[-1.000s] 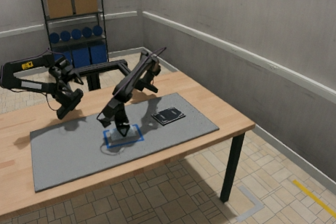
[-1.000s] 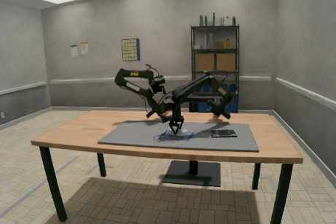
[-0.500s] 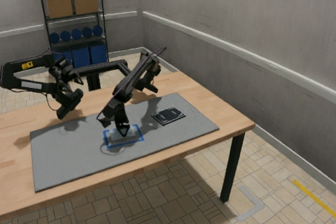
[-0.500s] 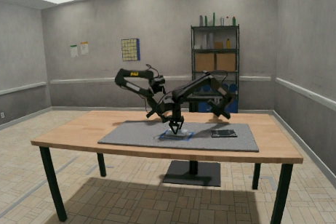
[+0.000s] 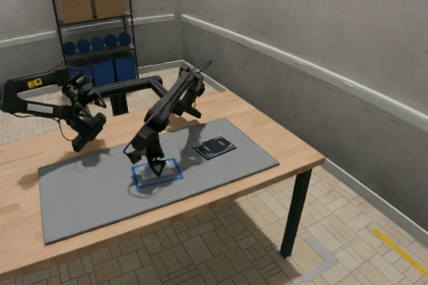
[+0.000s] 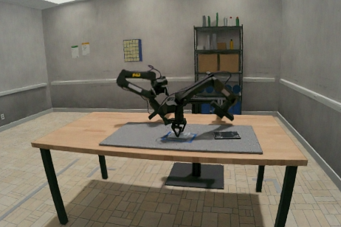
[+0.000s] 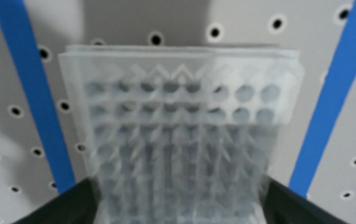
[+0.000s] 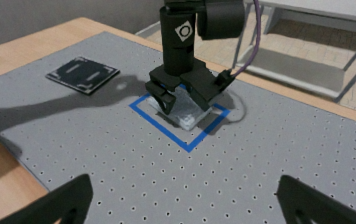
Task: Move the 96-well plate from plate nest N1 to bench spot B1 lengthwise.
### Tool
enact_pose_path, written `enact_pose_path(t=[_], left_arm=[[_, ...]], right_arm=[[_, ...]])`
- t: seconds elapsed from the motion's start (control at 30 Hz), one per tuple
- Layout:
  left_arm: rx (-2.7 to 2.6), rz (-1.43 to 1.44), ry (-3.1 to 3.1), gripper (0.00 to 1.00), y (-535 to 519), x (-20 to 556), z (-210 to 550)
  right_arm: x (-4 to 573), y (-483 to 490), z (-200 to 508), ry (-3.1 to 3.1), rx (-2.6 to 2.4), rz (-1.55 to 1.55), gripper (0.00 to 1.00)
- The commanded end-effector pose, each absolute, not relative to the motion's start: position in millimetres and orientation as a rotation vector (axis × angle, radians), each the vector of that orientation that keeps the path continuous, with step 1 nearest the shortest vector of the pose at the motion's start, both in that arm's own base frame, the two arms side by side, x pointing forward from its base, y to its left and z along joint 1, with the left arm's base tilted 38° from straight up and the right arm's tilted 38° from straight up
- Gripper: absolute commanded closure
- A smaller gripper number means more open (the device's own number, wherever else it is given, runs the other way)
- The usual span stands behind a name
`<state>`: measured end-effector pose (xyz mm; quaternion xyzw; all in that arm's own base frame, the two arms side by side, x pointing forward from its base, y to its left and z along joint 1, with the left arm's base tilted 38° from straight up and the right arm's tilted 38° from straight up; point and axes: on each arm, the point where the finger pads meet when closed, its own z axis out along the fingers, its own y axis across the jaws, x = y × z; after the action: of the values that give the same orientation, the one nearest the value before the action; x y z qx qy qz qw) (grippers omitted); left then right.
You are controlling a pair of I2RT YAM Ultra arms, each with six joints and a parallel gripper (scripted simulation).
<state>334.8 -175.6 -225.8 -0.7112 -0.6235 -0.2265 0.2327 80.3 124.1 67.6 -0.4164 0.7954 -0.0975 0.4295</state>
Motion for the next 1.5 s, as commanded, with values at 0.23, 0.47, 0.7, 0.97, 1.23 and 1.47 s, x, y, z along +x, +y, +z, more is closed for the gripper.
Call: enact_pose_path(t=[0.23,0.47,0.7,0.97,1.23,1.47], left_arm=[[-1.94,-0.601,-1.693,0.21,-160.1,326.8,-242.5],[-1.947,-0.597,-1.698,0.21,-171.8,333.4,-233.3],[-1.945,-0.598,-1.701,0.21,-175.8,336.5,-228.2],[-1.945,-0.598,-1.7,0.21,-175.8,336.5,-228.2],[-1.978,-0.615,-1.743,0.0,-190.7,337.2,-217.0],[-1.988,-0.615,-1.753,0.0,-207.2,338.2,-195.3]], right_arm=[[78.9,127.5,72.4,1.976,-1.04,-0.238,0.0],[78.9,127.5,72.4,1.976,-1.04,-0.238,0.0],[78.9,127.5,72.4,1.976,-1.04,-0.238,0.0],[78.9,127.5,72.4,1.976,-1.04,-0.238,0.0],[78.9,127.5,72.4,1.976,-1.04,-0.238,0.0],[78.9,127.5,72.4,1.976,-1.04,-0.238,0.0]])
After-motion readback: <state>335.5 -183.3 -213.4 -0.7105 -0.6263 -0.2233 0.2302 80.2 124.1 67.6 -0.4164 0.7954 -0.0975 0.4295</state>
